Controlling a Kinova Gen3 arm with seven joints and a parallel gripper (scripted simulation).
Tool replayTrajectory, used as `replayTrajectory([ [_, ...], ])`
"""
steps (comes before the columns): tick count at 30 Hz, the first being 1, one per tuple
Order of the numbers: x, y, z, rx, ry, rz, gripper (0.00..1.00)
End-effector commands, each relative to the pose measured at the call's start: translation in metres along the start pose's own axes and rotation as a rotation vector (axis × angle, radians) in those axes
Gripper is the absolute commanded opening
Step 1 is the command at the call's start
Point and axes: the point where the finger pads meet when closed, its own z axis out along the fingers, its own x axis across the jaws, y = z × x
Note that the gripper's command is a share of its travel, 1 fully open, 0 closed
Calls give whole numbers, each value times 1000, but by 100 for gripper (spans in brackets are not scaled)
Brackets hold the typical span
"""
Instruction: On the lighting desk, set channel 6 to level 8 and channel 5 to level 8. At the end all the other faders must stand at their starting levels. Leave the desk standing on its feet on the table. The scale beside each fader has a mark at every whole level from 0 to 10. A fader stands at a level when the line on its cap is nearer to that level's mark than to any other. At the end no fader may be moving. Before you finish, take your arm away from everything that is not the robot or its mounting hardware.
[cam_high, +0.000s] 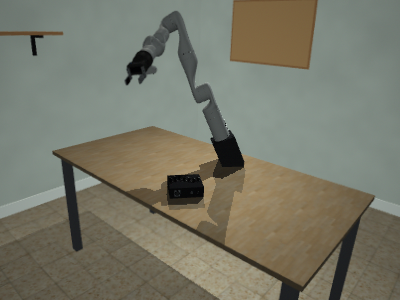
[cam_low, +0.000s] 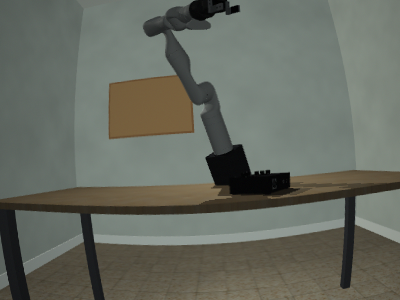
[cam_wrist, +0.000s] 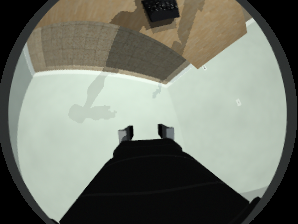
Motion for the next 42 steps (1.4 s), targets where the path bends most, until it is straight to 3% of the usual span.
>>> replayTrajectory([
  [1, 1, -1, 2, 8, 2, 6, 100],
  [26, 1, -1, 2, 8, 2, 6, 100],
  [27, 5, -18, 12, 58, -8, 32, 100],
  [42, 5, -18, 12, 58, -8, 32, 100],
])
